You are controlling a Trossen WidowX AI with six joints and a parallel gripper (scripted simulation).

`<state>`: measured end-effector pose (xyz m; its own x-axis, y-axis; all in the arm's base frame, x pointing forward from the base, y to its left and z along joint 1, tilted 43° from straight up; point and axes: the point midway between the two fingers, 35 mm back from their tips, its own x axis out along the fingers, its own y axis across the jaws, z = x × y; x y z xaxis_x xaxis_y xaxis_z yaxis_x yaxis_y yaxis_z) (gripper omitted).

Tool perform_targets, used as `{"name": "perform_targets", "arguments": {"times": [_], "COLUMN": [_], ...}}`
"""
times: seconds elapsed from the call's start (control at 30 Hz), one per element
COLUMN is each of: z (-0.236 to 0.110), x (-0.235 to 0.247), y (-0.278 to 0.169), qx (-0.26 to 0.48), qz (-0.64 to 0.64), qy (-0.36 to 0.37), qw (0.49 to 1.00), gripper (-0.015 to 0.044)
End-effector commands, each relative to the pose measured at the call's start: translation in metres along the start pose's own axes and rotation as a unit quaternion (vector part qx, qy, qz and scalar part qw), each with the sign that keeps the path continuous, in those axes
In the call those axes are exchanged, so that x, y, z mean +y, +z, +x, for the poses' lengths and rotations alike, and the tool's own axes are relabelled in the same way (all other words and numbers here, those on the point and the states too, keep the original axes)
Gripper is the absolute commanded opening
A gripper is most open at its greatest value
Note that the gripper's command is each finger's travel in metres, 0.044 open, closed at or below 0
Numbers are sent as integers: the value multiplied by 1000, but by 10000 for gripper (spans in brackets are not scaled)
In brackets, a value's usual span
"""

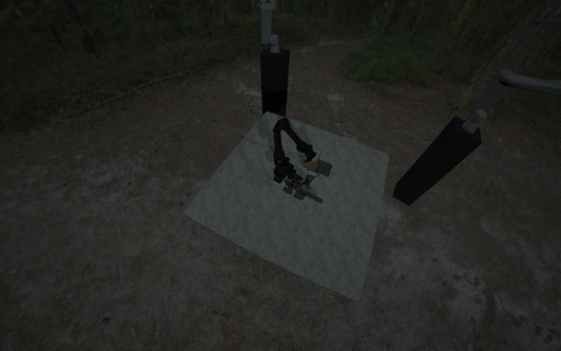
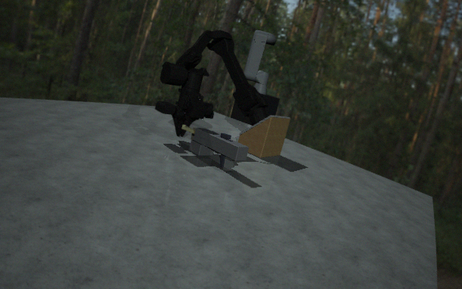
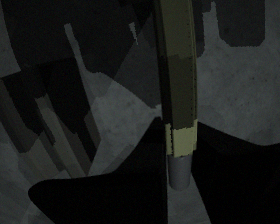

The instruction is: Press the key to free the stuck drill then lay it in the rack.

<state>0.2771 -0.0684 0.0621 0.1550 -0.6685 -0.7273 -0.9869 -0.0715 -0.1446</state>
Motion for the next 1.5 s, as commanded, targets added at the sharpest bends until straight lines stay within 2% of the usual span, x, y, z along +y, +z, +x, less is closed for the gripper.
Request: {"name": "perform_targets", "arguments": {"times": [0.0, 0.4, 1.47], "z": [-1, 0, -17], "x": [0, 0, 3], "y": [-5, -23, -21], "qx": [-2, -2, -2], "qz": [-1, -1, -1], "qy": [-1, -1, -1], "qw": [1000, 1000, 1000], "gripper": [0, 0, 0]}}
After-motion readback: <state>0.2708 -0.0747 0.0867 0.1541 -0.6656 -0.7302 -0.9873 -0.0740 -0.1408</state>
